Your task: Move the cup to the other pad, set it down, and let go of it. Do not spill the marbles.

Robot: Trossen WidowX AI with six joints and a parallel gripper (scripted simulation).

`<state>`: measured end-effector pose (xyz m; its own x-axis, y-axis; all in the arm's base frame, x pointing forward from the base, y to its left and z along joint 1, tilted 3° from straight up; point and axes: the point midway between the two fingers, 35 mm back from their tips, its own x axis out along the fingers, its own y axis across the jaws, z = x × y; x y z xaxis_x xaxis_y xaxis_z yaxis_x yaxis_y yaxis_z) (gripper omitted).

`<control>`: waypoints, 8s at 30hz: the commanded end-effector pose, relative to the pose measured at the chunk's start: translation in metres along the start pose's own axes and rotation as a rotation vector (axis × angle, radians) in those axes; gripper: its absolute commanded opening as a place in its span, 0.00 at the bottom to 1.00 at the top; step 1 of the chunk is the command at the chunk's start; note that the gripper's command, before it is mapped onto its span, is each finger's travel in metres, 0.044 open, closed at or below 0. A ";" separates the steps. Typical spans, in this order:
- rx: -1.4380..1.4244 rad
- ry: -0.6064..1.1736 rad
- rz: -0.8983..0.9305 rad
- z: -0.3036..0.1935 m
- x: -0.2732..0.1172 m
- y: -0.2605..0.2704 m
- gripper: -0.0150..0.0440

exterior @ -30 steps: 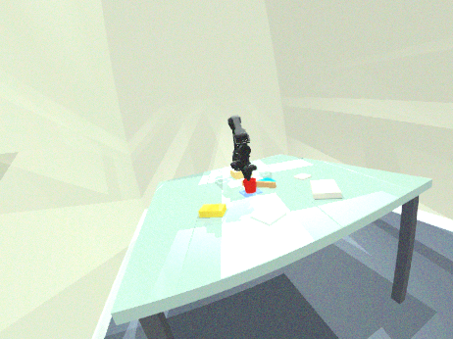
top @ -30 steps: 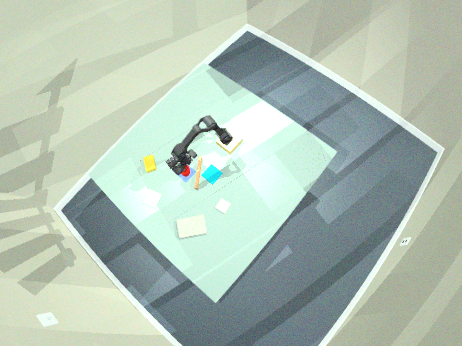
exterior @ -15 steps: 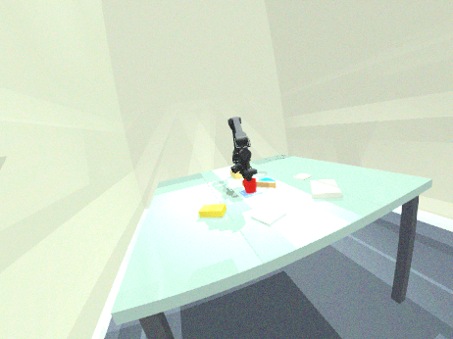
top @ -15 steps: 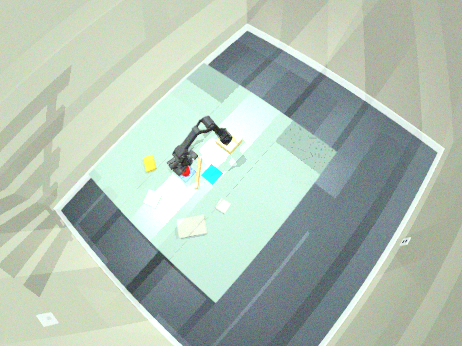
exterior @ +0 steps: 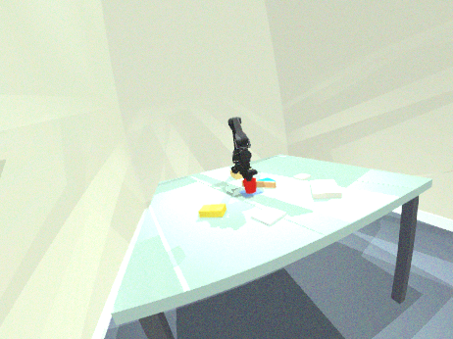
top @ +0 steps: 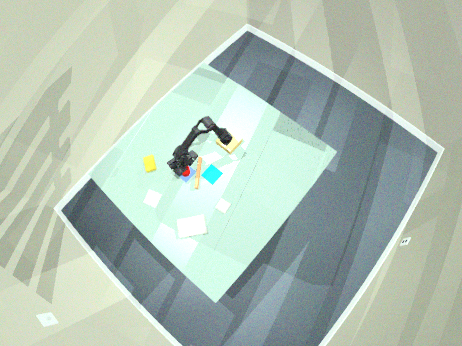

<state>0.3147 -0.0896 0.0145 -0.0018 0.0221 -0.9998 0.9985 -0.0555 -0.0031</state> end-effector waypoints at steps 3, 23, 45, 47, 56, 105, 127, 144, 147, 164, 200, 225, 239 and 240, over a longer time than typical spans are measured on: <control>0.002 0.004 -0.005 -0.001 0.002 0.000 0.50; 0.000 0.000 -0.001 0.000 0.000 0.000 0.25; 0.002 0.004 -0.004 0.001 -0.058 0.002 0.25; 0.002 0.004 -0.004 0.002 -0.059 0.002 0.25; 0.005 0.001 -0.005 0.002 -0.057 0.003 0.25; 0.002 0.010 -0.008 -0.067 -0.059 -0.046 0.25; 0.002 0.013 -0.010 -0.108 -0.062 -0.074 0.25; 0.002 0.015 -0.012 -0.135 -0.063 -0.095 0.25; 0.002 0.016 -0.012 -0.139 -0.064 -0.098 0.25; 0.002 0.017 -0.013 -0.147 -0.053 -0.105 0.25; 0.002 0.017 -0.013 -0.149 -0.006 -0.107 0.25; -0.001 0.016 -0.004 -0.149 -0.009 -0.106 0.47; -0.001 0.016 -0.006 -0.149 -0.018 -0.105 0.47; 0.000 0.016 -0.006 -0.149 -0.020 -0.105 0.47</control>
<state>0.2175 0.0643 0.0325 -0.0098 0.0373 -0.9993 0.9984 -0.0557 -0.0119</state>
